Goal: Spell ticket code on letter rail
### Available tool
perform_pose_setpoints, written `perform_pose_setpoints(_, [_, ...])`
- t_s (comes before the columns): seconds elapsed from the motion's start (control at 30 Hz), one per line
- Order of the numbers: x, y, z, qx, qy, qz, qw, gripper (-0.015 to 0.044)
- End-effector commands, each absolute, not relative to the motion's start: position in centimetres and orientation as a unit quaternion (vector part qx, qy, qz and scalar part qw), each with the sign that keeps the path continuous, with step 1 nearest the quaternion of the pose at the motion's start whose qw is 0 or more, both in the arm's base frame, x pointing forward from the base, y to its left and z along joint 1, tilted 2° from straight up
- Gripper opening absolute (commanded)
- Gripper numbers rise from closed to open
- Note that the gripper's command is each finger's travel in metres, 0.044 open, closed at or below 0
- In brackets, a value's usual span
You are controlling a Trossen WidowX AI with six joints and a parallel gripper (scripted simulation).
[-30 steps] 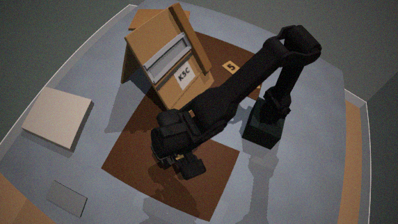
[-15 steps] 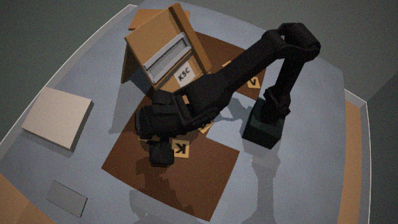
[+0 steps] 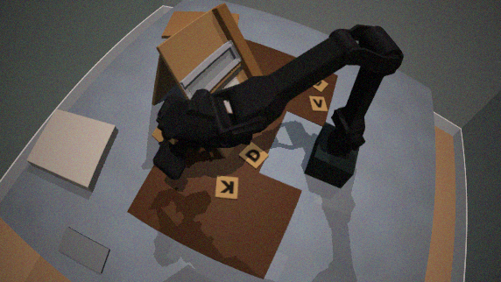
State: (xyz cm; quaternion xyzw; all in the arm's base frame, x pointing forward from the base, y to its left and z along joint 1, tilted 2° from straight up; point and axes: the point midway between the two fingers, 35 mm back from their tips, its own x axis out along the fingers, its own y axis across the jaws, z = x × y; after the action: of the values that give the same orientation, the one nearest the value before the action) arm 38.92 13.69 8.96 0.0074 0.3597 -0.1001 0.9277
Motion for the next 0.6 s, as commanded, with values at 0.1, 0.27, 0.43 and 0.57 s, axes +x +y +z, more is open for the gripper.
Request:
perform_pose_setpoints(0.1, [40.43,12.13,10.82,0.067,0.312,-0.150,0.936,0.0000])
perform_pose_setpoints(0.27, [40.41,12.14,10.79,0.067,0.312,-0.150,0.936,0.0000])
perform_pose_setpoints(0.43, [40.38,12.12,10.77,0.067,0.312,-0.150,0.936,0.0000])
perform_pose_setpoints(0.57, [40.31,12.03,10.71,0.067,0.312,-0.150,0.936,0.0000])
